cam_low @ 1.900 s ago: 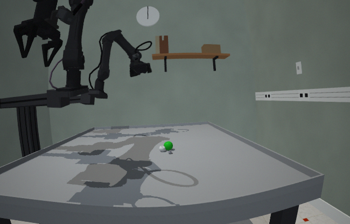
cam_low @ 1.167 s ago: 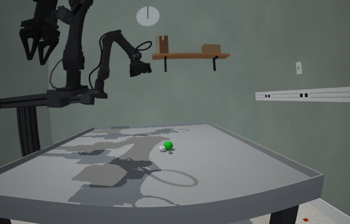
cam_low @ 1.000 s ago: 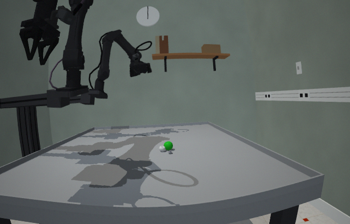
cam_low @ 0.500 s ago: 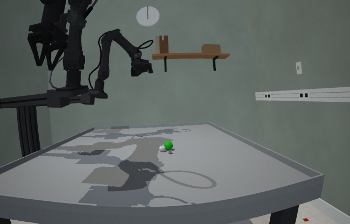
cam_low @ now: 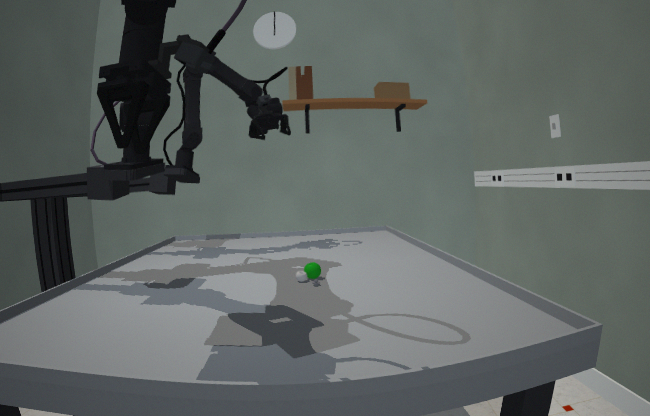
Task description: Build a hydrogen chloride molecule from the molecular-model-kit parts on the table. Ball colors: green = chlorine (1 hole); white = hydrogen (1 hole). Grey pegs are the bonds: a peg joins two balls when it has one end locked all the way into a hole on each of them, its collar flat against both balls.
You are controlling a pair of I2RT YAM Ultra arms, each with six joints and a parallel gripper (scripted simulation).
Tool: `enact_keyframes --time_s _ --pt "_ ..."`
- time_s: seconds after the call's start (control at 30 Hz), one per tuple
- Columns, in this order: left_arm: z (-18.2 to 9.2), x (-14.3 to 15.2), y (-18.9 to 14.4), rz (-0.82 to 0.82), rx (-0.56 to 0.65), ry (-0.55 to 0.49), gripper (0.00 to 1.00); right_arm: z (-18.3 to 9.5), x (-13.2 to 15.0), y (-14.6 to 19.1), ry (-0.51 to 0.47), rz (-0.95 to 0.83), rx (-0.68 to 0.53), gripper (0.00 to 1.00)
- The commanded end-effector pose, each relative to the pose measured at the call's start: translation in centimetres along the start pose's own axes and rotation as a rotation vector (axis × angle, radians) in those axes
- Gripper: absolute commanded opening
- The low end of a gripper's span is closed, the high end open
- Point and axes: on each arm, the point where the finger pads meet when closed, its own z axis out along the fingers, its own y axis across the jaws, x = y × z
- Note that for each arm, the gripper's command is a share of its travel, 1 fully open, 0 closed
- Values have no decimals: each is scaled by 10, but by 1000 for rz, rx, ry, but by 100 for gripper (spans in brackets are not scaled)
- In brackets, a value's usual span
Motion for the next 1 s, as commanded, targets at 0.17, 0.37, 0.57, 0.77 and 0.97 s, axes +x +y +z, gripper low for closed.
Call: enact_keyframes --time_s 0.17,0.37,0.57,0.77,0.97 --pt "-8 -21 37 -39 -154 84 100 19 -68 3 -42 -6 38 54" --pt "-12 -30 50 -67 -213 102 100 31 -93 18 -46 -21 30 54" --pt "-20 -47 68 -109 -310 104 100 49 -129 45 -53 -50 15 54" --pt "-26 -62 82 -168 -402 95 100 65 -161 75 -59 -72 6 54" --pt "-33 -75 92 -205 -470 74 100 75 -182 96 -67 -87 3 54"
